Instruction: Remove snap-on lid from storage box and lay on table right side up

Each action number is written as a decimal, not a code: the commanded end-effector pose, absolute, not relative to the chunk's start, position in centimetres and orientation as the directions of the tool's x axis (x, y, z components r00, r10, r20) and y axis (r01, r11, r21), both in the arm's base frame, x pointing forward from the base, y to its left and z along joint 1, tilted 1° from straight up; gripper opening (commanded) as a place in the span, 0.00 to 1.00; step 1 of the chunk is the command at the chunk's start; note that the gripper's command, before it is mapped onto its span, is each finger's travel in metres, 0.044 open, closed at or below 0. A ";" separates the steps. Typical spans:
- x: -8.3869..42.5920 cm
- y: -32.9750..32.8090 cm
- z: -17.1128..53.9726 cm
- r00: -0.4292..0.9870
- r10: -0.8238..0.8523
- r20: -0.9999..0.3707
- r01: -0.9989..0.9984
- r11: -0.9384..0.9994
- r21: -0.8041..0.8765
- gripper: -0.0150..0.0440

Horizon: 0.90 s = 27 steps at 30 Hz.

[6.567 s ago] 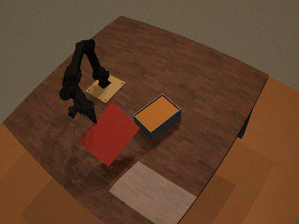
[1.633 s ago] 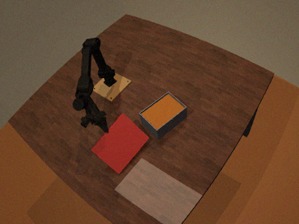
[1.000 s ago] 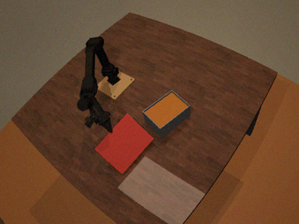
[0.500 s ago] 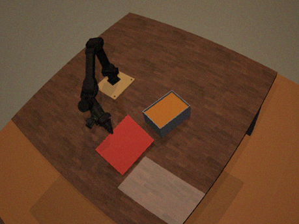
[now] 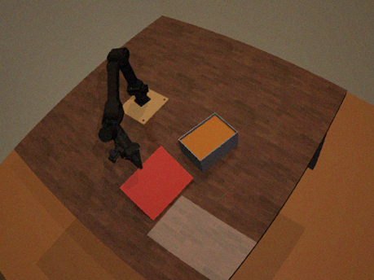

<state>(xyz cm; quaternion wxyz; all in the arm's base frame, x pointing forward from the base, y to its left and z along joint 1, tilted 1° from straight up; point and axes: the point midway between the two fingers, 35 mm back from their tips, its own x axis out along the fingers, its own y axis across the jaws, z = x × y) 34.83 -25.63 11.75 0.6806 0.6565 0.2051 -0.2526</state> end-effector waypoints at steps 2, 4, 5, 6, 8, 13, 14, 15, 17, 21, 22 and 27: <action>34.5 -25.5 9.6 0.764 -0.062 -0.642 0.642 -0.019 0.766 0.25; 34.5 -25.5 9.4 0.764 -0.062 -0.642 0.642 -0.019 0.766 0.25; 34.5 -25.5 9.3 0.764 -0.062 -0.642 0.642 -0.019 0.766 0.25; 34.5 -25.5 9.2 0.764 -0.062 -0.642 0.642 -0.019 0.766 0.25; 34.5 -25.5 9.1 0.764 -0.062 -0.642 0.642 -0.019 0.766 0.25; 34.5 -25.5 8.7 0.764 -0.062 -0.642 0.642 -0.019 0.766 0.25; 34.5 -25.5 8.6 0.764 -0.062 -0.642 0.642 -0.019 0.766 0.25; 34.5 -25.5 8.5 0.764 -0.062 -0.642 0.642 -0.019 0.766 0.25; 34.5 -25.5 8.3 0.764 -0.062 -0.642 0.642 -0.019 0.766 0.25; 34.5 -25.5 8.0 0.764 -0.062 -0.642 0.642 -0.019 0.766 0.25; 34.5 -25.5 7.9 0.764 -0.062 -0.642 0.642 -0.019 0.766 0.25; 34.5 -25.5 7.5 0.764 -0.062 -0.642 0.642 -0.019 0.766 0.25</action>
